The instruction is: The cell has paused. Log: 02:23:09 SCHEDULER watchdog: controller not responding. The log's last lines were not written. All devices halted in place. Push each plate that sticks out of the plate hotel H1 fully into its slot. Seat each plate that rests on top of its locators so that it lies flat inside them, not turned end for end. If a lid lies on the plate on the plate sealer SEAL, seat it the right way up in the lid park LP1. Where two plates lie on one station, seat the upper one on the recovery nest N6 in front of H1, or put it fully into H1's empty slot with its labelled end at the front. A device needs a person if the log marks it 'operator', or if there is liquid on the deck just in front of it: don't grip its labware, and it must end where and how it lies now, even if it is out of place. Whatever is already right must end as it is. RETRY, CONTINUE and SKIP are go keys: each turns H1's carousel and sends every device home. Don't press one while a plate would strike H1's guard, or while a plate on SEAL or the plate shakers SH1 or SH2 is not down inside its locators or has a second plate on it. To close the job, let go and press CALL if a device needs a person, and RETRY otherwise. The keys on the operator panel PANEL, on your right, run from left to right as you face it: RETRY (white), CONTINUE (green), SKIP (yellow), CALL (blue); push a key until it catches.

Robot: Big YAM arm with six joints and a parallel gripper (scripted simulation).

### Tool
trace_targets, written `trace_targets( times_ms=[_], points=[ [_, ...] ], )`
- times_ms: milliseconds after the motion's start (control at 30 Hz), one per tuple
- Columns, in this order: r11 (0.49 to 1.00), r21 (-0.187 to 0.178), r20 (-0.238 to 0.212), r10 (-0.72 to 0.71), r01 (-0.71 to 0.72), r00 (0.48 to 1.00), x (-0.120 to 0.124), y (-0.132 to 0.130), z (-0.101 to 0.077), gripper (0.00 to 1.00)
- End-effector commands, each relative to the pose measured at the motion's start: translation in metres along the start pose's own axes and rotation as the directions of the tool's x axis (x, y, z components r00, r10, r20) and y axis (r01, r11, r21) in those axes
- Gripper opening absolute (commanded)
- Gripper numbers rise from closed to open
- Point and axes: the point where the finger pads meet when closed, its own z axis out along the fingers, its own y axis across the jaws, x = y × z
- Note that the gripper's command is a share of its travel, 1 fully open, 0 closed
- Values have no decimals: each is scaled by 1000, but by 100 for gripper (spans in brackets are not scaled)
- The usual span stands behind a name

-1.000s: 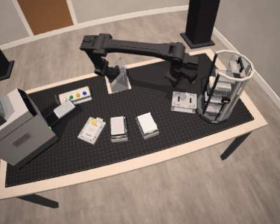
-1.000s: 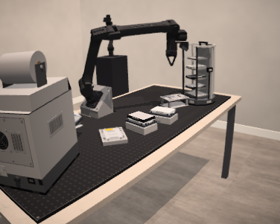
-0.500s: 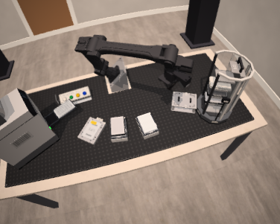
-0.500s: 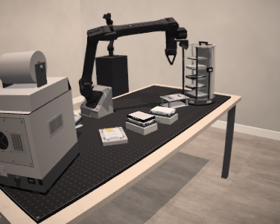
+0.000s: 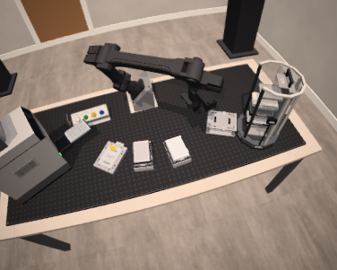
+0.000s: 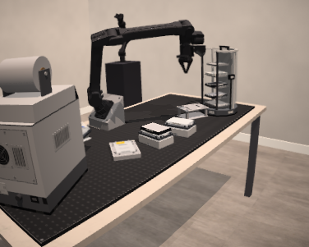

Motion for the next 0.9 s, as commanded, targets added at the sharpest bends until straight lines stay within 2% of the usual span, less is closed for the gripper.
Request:
trace_targets(
  times_ms=[0, 167, 633, 867],
  points=[
    [998, -19, 5, 66, -66, 998, -5, -23, 0, 0],
    [999, -16, -2, 41, -41, 999, -4, -30, 3, 0],
    [999, -5, -11, 32, -32, 999, 3, -82, 1, 0],
    [999, -5, -11, 32, -32, 999, 5, -99, 1, 0]
  ],
)
